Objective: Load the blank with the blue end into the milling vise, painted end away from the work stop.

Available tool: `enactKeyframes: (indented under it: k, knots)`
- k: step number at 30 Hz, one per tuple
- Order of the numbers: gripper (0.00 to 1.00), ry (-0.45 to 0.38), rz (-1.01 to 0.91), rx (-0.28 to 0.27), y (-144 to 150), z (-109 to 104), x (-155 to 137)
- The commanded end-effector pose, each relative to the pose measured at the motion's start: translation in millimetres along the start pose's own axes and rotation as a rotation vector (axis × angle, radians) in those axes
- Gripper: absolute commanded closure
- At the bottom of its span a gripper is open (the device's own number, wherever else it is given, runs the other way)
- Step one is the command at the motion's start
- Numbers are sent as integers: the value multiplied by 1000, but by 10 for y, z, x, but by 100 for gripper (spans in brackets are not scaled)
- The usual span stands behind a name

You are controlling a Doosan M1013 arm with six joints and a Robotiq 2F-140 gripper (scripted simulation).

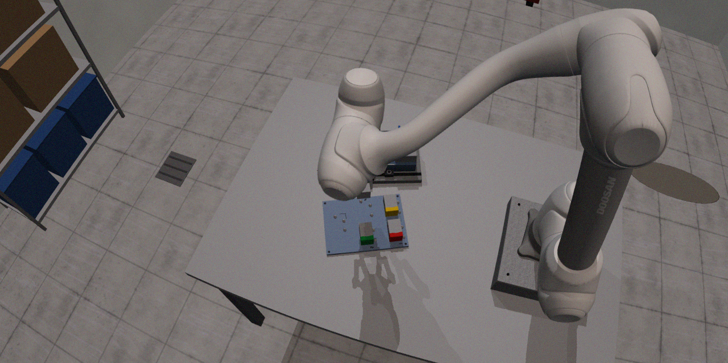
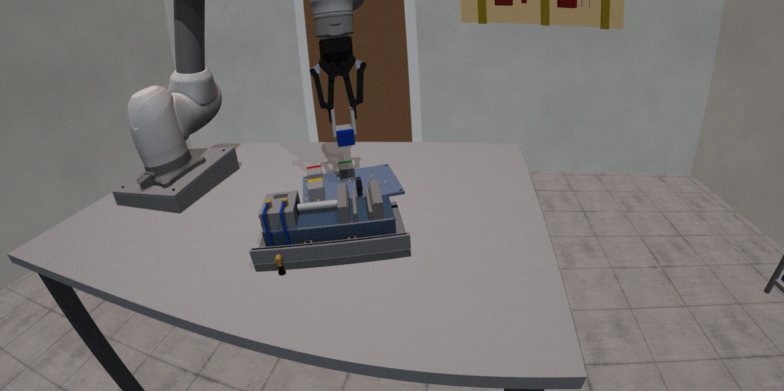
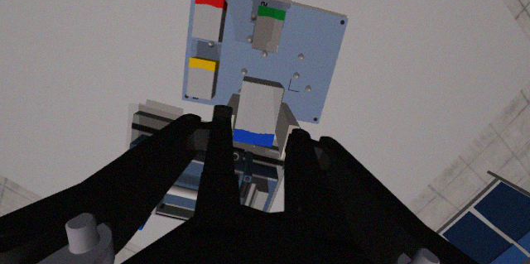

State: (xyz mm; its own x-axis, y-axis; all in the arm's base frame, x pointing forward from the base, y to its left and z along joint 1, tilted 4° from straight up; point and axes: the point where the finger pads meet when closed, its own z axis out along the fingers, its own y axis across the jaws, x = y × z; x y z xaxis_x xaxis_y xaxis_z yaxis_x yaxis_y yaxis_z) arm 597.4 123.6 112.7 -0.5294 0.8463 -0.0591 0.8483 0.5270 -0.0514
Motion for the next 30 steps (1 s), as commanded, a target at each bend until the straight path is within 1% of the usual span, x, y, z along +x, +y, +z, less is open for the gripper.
enactKeyframes:
  k: [1,30]
  knots:
    - [100,0,0,0,0,4,0]
    - [100,0,0,0,0,51,0]
